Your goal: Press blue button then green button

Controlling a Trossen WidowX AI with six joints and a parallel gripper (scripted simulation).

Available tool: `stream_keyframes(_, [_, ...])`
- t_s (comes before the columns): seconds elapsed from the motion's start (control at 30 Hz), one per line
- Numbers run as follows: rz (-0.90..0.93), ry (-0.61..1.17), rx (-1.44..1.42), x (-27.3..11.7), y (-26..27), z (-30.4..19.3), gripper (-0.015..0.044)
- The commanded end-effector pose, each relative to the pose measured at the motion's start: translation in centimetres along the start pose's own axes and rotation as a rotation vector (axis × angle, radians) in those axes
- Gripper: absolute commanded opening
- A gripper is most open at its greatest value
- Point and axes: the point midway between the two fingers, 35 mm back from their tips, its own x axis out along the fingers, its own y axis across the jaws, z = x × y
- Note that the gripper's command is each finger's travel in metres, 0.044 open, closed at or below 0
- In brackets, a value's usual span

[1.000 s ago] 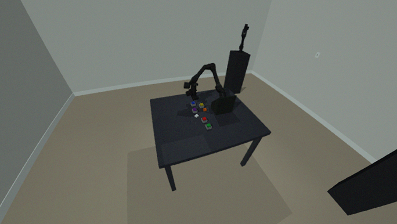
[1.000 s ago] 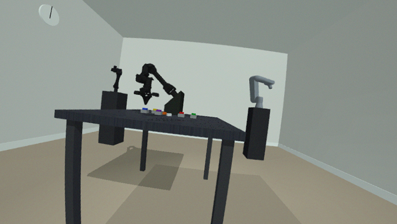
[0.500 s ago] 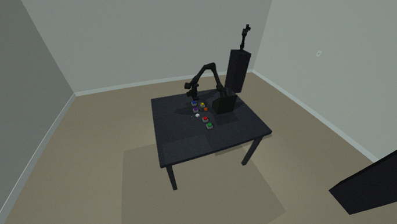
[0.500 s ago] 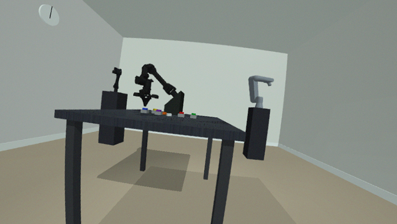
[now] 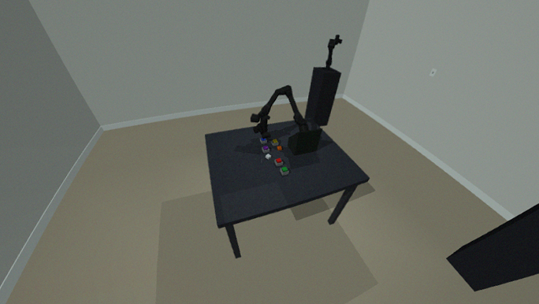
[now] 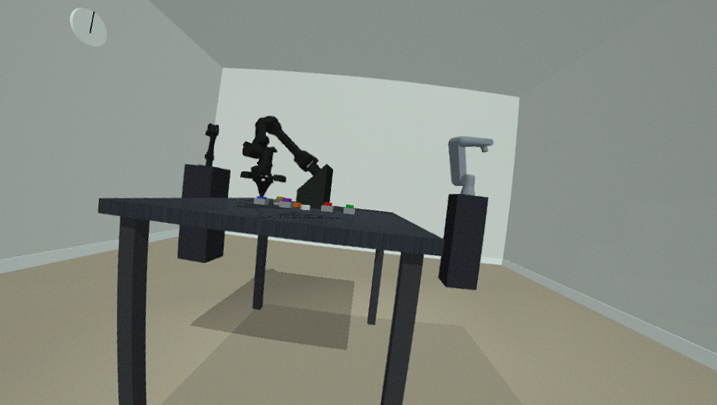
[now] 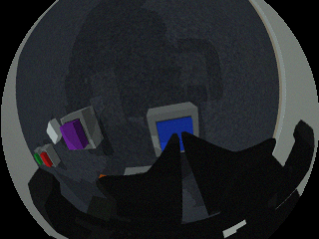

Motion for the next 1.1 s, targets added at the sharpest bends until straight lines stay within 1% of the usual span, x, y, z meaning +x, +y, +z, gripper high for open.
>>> stream_keyframes(0.0, [0.006, 0.003, -0.008, 0.2, 0.2, -0.1, 0.002])
stream_keyframes(0.4, [0.006, 0.003, -0.008, 0.2, 0.2, -0.1, 0.002])
stream_keyframes(0.43, [0.002, 0.003, -0.002, -0.1, 0.1, 0.0, 0.002])
stream_keyframes(0.53, [0.007, 0.003, -0.007, -2.9, 0.2, 0.0, 0.002])
stream_keyframes(0.7, [0.008, 0.003, -0.007, -3.4, 0.2, 0.0, 0.002])
stream_keyframes(0.87, [0.012, 0.003, -0.007, -9.0, 0.2, 0.1, 0.002])
stream_keyframes(1.07, [0.014, 0.001, -0.008, -9.3, 0.4, 0.2, 0.002])
